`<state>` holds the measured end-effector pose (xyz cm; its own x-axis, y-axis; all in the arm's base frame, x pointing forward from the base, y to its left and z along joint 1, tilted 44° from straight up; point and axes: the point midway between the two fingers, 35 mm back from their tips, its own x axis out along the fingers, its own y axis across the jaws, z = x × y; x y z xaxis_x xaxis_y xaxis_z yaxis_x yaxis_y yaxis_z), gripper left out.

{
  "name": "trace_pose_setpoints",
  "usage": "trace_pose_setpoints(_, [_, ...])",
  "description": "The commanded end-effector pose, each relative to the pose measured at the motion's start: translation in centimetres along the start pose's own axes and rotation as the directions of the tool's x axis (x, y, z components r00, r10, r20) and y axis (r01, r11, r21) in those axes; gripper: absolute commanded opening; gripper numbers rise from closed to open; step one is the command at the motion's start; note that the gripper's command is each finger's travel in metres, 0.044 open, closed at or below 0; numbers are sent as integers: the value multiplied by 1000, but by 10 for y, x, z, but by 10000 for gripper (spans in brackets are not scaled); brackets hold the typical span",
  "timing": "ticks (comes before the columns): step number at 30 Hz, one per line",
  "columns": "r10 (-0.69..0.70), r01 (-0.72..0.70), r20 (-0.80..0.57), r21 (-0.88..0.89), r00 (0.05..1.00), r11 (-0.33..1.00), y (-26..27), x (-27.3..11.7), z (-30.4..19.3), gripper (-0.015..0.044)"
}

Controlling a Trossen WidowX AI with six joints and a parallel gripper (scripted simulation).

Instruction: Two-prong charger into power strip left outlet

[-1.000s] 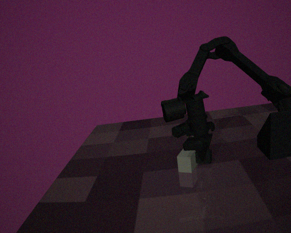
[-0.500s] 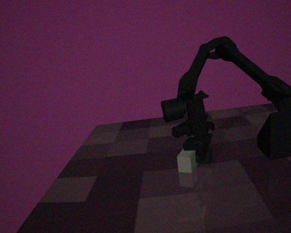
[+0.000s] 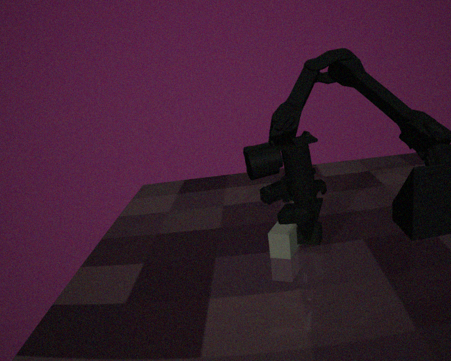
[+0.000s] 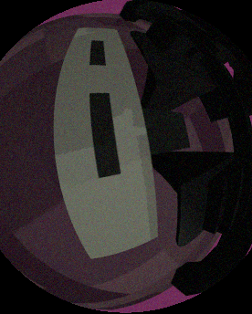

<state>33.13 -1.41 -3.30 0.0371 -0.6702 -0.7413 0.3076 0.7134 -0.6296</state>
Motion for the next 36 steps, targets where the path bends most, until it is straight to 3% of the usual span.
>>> trace_pose_setpoints(1, [2,-2,18,16,1000,1000,0,-3,7,0])
trace_pose_setpoints(17, [0,0,-1,0,1000,1000,0,0,0,0])
trace_pose_setpoints(33, [0,0,-1,0,1000,1000,0,0,0,420])
trace_pose_setpoints(36, [0,0,0,0,1000,1000,0,0,-1,440])
